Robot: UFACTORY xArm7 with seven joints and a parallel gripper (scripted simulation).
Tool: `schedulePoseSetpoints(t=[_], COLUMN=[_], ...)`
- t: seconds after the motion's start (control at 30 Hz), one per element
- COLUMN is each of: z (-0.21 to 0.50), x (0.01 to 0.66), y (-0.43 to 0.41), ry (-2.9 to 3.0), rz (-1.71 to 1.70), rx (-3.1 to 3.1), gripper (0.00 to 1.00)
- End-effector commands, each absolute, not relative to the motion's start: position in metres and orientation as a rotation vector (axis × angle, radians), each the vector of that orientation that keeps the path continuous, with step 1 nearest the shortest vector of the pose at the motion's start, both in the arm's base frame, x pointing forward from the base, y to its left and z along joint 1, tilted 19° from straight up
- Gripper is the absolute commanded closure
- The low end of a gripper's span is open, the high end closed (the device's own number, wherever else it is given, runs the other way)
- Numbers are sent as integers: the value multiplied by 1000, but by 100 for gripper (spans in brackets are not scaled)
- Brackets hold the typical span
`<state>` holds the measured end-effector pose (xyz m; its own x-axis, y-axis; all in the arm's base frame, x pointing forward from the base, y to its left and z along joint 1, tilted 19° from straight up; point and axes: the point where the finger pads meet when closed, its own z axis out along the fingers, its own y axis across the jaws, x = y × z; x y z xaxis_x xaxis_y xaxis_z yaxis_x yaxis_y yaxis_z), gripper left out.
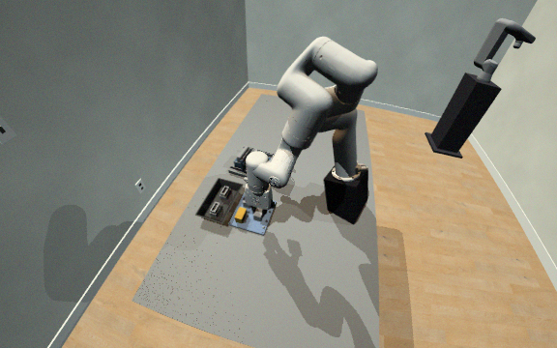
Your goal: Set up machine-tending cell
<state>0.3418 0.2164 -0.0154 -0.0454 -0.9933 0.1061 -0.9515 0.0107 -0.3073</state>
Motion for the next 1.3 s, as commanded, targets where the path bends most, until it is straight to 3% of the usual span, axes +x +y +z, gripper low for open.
schedulePoseSetpoints(t=[0.0,0.8,1.27], z=[6,39,69], x=[336,327,418], y=[220,223,127], ry=[2134,2135,2180], rz=[-458,-456,-391], rx=[-2070,-2070,-2057], gripper=[100,100,100])
